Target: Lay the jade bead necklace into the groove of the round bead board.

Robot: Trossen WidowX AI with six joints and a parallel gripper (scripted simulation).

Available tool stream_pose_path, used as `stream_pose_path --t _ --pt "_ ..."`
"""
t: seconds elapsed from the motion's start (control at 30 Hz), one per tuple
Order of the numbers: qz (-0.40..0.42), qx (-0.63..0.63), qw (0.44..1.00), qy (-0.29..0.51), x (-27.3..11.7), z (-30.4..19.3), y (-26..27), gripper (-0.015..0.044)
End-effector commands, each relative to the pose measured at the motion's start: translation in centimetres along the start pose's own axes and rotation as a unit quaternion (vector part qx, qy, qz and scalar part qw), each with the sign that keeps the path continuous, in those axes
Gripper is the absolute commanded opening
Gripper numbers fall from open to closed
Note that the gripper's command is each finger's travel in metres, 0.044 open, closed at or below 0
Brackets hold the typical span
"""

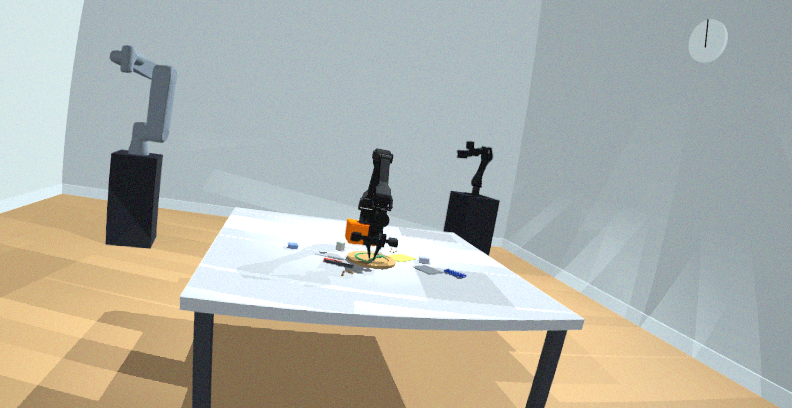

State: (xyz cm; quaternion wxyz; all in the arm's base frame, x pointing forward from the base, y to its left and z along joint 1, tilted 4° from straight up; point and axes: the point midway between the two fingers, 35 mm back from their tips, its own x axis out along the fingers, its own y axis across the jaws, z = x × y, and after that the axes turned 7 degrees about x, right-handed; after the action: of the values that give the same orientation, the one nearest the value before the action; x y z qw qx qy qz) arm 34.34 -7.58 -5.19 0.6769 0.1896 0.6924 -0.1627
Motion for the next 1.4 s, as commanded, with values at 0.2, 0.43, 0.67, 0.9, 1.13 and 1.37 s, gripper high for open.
stream_pose_path --t 0.2,0.43,0.67,0.9,1.13,1.37 --pt "0.0 0.0 1.0 0.0 0.0 0.0 0.0 0.0" --pt "0.0 0.0 1.0 0.0 0.0 0.0 0.0 0.0" --pt "0.0 0.0 1.0 0.0 0.0 0.0 0.0 0.0" --pt "-0.002 -0.002 1.0 0.003 -0.6 -0.2 -0.1 0.0" --pt "-0.002 -0.002 1.0 0.003 -0.6 0.4 0.9 0.0" --pt "-0.001 -0.002 1.0 0.002 -0.6 1.2 2.5 0.0"
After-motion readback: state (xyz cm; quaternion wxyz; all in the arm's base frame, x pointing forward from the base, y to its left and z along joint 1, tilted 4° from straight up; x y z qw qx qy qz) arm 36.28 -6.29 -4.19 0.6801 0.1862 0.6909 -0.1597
